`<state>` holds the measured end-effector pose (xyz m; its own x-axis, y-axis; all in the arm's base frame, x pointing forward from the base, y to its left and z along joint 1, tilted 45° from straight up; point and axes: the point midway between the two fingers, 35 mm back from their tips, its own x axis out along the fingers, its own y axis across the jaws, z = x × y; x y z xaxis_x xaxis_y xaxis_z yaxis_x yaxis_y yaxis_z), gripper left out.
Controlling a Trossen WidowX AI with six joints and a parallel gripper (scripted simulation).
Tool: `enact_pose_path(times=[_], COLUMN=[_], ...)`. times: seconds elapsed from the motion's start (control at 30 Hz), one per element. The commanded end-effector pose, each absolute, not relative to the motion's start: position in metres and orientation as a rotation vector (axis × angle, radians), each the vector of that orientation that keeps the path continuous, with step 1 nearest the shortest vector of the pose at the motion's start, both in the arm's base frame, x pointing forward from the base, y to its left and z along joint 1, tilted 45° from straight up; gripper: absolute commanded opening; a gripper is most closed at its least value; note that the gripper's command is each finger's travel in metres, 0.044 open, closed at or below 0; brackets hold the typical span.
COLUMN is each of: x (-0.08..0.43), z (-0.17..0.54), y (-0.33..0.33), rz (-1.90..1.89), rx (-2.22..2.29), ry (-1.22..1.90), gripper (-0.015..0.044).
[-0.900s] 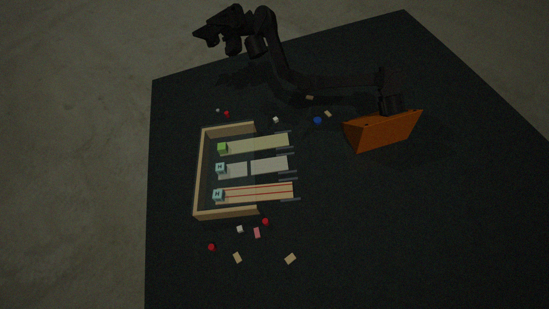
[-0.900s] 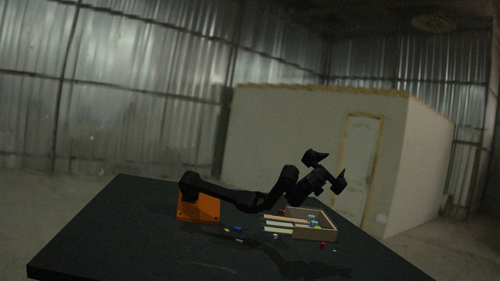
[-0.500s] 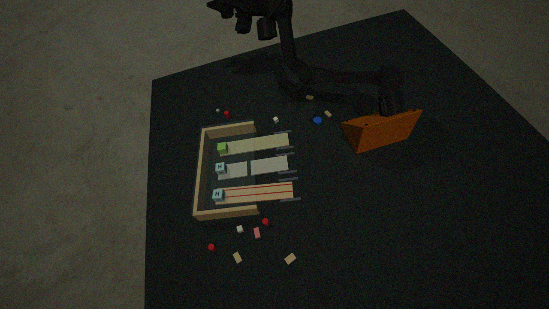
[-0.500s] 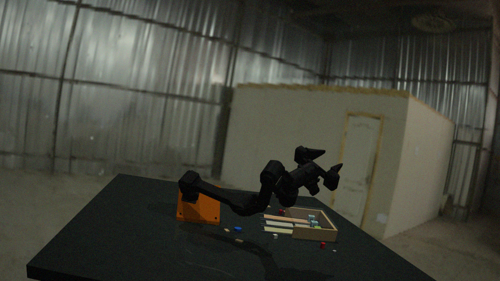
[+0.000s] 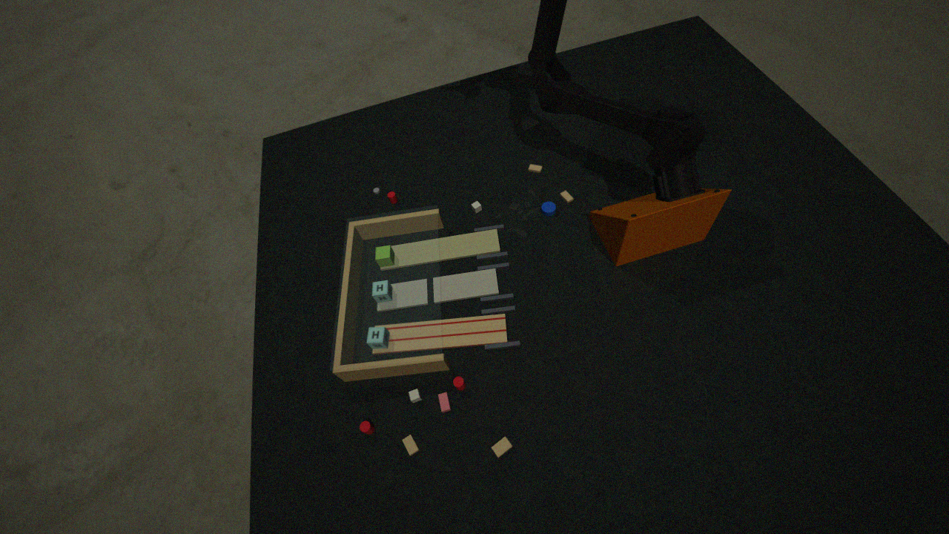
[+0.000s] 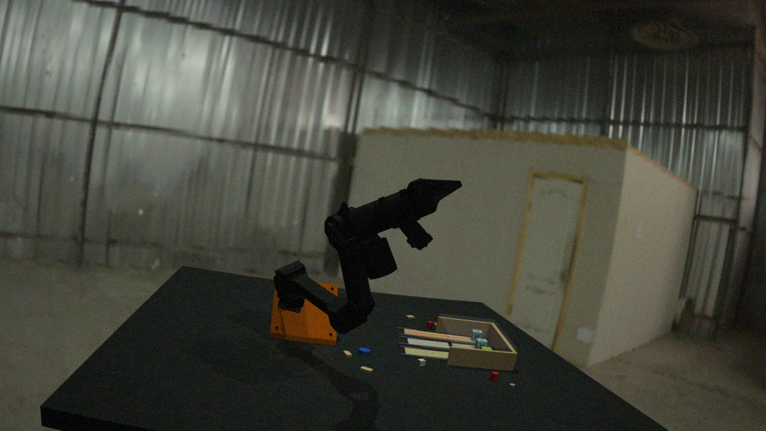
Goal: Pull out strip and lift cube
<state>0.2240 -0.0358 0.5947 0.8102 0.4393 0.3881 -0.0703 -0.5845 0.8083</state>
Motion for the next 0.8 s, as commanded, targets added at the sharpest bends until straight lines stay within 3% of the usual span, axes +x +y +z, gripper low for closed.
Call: enact_pose_path(times=[0.0,0.37,0.77], x=[0.167,0.096,0.113], z=[0.611,0.591,0.528], y=[0.000,0.115,0.200], rz=[0.762,0.717,0.568], rx=[1.822,1.210,0.743], ry=[0.090,-0.177,-0.249], gripper=[0.0400,0.0400,0.0400])
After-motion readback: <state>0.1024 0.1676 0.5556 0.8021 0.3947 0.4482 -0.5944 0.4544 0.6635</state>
